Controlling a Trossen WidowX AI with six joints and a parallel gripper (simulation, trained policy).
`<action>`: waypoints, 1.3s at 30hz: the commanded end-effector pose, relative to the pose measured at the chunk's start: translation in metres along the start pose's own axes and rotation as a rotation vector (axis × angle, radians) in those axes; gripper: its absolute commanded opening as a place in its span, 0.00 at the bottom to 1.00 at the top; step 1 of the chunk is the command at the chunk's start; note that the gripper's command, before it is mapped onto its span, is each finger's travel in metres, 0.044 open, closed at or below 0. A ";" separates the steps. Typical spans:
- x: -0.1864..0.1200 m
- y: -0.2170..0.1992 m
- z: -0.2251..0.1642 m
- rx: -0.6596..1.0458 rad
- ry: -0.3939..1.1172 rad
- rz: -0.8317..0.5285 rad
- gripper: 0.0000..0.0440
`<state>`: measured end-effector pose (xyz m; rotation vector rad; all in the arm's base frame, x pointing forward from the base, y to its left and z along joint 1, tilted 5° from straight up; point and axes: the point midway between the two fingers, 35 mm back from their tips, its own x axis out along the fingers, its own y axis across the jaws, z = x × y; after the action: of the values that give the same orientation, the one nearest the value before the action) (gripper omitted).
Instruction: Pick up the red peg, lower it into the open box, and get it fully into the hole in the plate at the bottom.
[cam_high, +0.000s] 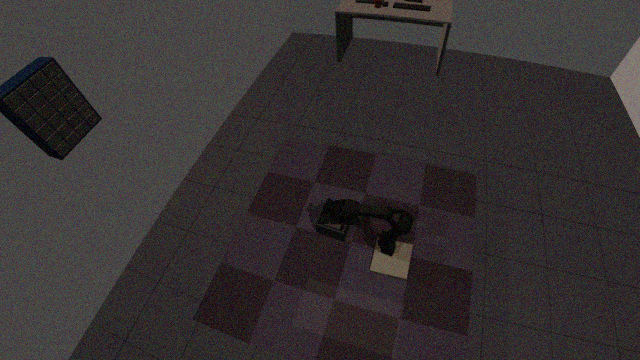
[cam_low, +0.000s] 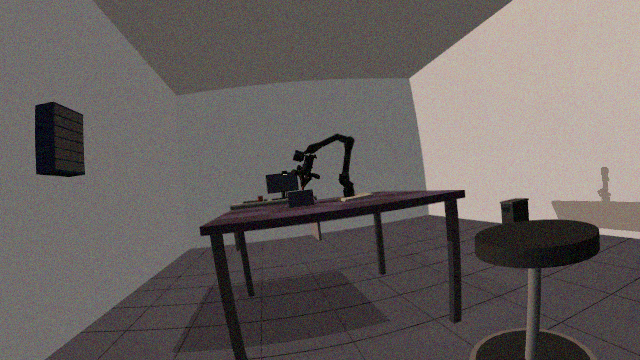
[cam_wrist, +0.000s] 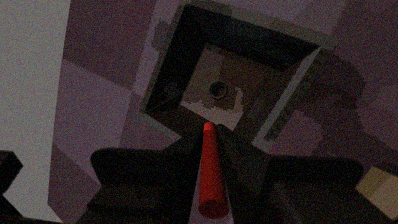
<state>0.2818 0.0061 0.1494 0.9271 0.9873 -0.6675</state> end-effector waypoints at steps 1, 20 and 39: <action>0.006 0.002 0.014 0.018 -0.017 -0.001 0.00; 0.049 -0.004 0.033 0.048 0.036 -0.077 0.03; 0.069 0.000 0.052 -0.029 0.065 -0.171 0.36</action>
<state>0.3227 -0.0395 0.0931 0.8632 1.1436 -0.7716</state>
